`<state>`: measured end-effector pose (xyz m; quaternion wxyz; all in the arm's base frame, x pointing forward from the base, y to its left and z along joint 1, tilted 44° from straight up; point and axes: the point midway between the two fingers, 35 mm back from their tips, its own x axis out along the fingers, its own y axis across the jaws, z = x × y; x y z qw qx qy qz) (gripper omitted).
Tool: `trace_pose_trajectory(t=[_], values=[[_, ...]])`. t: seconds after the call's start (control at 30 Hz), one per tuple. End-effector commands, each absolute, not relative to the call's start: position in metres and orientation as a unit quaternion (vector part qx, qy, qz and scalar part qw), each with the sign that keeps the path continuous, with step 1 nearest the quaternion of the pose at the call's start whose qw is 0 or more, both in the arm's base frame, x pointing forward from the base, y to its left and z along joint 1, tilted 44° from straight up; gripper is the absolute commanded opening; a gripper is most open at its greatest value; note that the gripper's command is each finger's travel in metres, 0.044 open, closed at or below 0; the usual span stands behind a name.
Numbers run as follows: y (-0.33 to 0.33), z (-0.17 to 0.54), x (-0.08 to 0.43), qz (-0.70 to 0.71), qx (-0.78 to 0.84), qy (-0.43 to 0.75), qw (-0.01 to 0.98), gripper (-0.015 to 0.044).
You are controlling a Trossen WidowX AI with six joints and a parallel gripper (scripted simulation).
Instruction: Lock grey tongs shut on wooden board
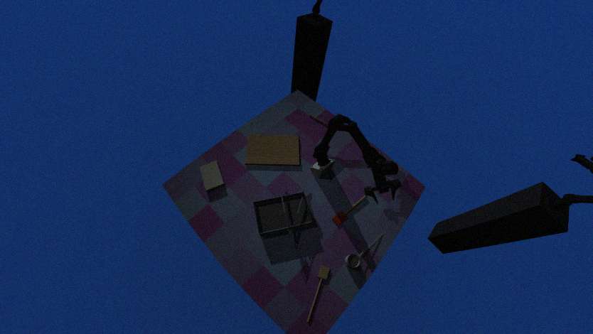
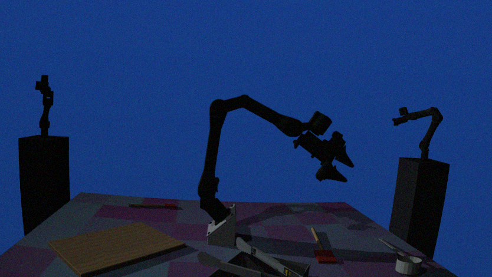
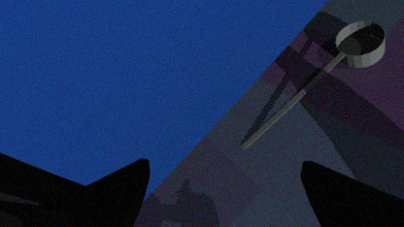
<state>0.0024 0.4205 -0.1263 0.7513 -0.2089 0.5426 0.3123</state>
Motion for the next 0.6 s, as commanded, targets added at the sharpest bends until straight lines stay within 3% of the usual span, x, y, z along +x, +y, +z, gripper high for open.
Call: trace_pose_trajectory(t=[0.0,0.27,0.57], values=[[0.420,-0.126,0.002,0.312,-0.209,0.543,0.751,0.0426],[0.419,-0.123,0.047,0.276,-0.224,0.544,0.760,0.0440],[0.388,-0.109,0.175,0.166,-0.292,0.557,0.759,0.0440]])
